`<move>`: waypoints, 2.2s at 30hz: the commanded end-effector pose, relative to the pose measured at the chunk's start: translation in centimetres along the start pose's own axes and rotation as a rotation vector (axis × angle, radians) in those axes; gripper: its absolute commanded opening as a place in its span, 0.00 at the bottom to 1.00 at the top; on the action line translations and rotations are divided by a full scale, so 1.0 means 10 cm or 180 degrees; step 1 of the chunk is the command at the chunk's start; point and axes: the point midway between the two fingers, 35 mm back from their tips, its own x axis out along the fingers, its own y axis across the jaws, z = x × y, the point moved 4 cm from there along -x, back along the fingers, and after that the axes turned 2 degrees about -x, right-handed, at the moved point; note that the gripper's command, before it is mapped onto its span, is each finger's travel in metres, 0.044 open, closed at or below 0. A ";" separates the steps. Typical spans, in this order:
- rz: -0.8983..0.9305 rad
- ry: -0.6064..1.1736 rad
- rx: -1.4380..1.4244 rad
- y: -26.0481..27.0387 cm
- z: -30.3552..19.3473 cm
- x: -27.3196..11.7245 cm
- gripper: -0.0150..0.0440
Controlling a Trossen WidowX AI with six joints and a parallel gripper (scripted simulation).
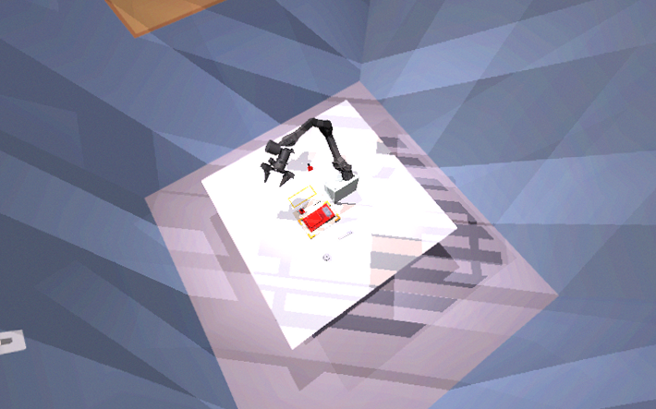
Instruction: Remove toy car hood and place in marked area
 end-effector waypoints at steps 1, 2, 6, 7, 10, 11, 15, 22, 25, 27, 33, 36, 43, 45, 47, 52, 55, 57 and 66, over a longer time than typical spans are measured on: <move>-0.0514 -0.0074 -0.0586 -0.33 -0.13 0.42 1.00; -0.0659 -0.0089 -0.0768 -0.43 -0.17 0.53 1.00; -0.1265 -0.0088 -0.1546 -0.88 -0.30 0.94 1.00; -0.1419 -0.0073 -0.1749 -1.01 -0.33 1.02 1.00; -0.1879 0.0011 -0.2369 -1.39 -0.42 1.25 1.00; -0.2032 0.0052 -0.2578 -1.52 -0.44 1.31 1.00; -0.2667 0.0293 -0.3464 -2.07 -0.55 1.54 1.00; -0.3698 0.0967 -0.4969 -2.98 -0.66 1.73 1.00; -0.3724 0.0987 -0.5007 -2.98 -0.63 1.73 1.00; -0.3724 0.0987 -0.5007 -2.98 -0.63 1.73 1.00; -0.3723 0.0988 -0.5007 -3.00 -0.62 1.75 1.00; -0.3723 0.0988 -0.5007 -3.02 -0.60 1.77 1.00; -0.3722 0.0988 -0.5007 -3.07 -0.57 1.80 1.00; -0.3722 0.0988 -0.5007 -3.08 -0.56 1.81 1.00; -0.3722 0.0988 -0.5007 -3.09 -0.55 1.82 1.00; -0.3722 0.0988 -0.5007 -3.12 -0.52 1.84 1.00; -0.3722 0.0988 -0.5008 -3.14 -0.51 1.86 1.00; -0.3722 0.0988 -0.5008 -3.15 -0.50 1.86 1.00; -0.3724 0.0987 -0.5008 -3.21 -0.45 1.90 1.00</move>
